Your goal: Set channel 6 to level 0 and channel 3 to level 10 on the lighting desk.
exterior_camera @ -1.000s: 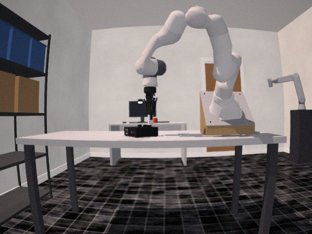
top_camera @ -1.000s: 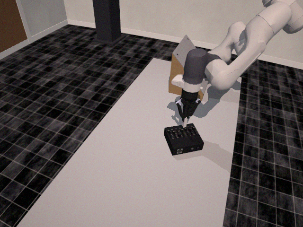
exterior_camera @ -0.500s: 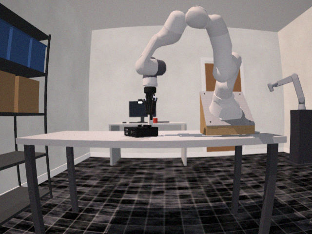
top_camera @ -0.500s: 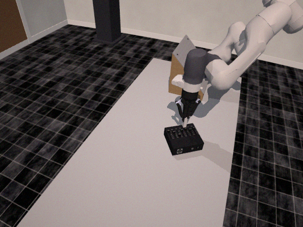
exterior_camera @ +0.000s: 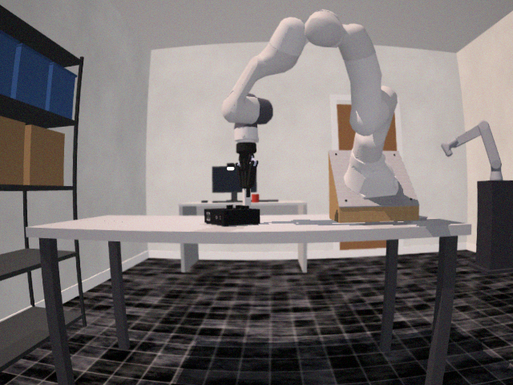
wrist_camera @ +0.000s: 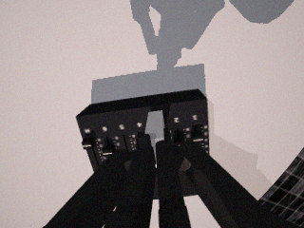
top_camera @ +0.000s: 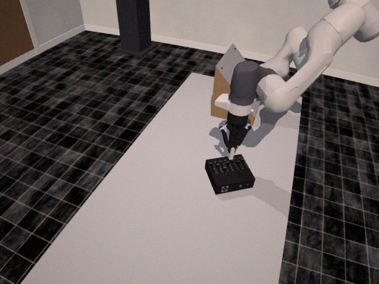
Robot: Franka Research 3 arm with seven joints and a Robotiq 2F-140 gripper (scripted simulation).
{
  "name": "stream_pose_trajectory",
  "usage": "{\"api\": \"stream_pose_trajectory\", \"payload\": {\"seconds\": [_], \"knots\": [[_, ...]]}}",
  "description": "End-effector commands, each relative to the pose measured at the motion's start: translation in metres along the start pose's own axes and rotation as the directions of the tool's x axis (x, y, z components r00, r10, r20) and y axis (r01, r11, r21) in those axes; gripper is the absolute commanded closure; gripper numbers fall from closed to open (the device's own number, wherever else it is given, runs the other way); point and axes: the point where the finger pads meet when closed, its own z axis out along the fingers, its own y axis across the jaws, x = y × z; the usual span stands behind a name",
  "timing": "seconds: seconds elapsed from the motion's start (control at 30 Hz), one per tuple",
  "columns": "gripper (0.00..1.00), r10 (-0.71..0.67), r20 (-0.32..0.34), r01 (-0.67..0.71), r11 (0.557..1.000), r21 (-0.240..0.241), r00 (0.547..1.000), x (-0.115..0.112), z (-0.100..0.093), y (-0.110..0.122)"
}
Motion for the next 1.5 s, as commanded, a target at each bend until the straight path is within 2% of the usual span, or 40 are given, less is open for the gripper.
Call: {"api": "stream_pose_trajectory", "payload": {"seconds": [0.0, 1.47], "knots": [[1.00, 0.002, -0.001, -0.002, 1.000, -0.001, 1.000, -0.002, 0.002, 0.000], [1.00, 0.002, -0.001, -0.002, 1.000, -0.001, 1.000, -0.023, 0.002, 0.000]]}}
